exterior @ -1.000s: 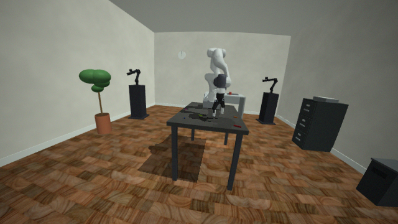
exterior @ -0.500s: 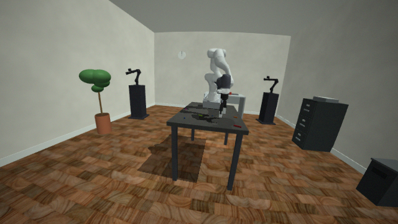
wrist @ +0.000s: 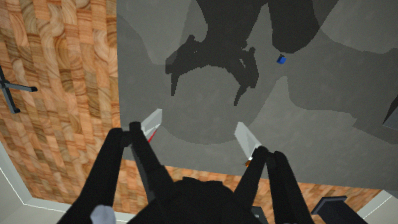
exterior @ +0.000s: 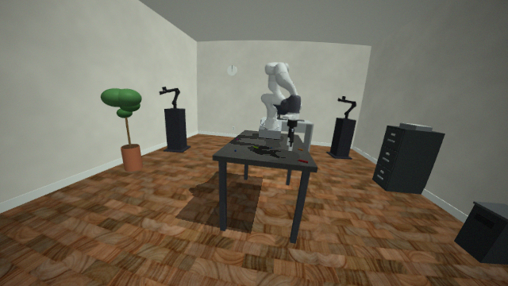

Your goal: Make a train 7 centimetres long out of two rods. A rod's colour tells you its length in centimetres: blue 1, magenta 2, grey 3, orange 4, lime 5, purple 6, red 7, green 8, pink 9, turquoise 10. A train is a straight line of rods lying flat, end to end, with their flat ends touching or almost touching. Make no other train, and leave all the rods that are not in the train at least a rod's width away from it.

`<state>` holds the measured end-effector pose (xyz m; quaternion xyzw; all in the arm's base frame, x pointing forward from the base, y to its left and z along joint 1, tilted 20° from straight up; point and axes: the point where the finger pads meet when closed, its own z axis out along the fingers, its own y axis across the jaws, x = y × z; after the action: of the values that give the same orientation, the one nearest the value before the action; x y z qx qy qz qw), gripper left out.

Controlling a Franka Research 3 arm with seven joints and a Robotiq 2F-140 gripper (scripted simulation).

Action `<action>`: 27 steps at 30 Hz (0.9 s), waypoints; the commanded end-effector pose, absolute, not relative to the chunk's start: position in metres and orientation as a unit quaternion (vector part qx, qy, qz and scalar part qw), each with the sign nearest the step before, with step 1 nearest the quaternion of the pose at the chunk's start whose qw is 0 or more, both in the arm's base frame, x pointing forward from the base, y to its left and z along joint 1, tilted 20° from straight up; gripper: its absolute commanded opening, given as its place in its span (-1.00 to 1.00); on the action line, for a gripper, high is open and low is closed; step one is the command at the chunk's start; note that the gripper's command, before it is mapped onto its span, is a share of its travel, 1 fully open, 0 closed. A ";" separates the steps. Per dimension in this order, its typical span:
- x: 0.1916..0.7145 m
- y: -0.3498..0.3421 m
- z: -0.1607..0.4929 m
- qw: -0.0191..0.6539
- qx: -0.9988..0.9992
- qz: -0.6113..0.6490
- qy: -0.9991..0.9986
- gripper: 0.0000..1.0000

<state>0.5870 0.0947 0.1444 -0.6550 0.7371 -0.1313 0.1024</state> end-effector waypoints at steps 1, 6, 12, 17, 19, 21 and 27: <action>0.587 0.106 0.143 0.089 -0.715 -0.134 0.680 1.00; 0.589 0.121 0.144 0.083 -0.750 -0.141 0.641 1.00; 0.591 0.139 0.145 0.075 -0.789 -0.148 0.591 1.00; 0.593 0.153 0.146 0.068 -0.817 -0.154 0.551 1.00; 0.593 0.159 0.146 0.066 -0.828 -0.156 0.535 1.00; 0.593 0.165 0.147 0.063 -0.839 -0.158 0.517 1.00; 0.594 0.183 0.148 0.054 -0.870 -0.166 0.462 1.00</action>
<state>0.5956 0.1761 0.1491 -0.8331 0.5235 -0.1652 0.0688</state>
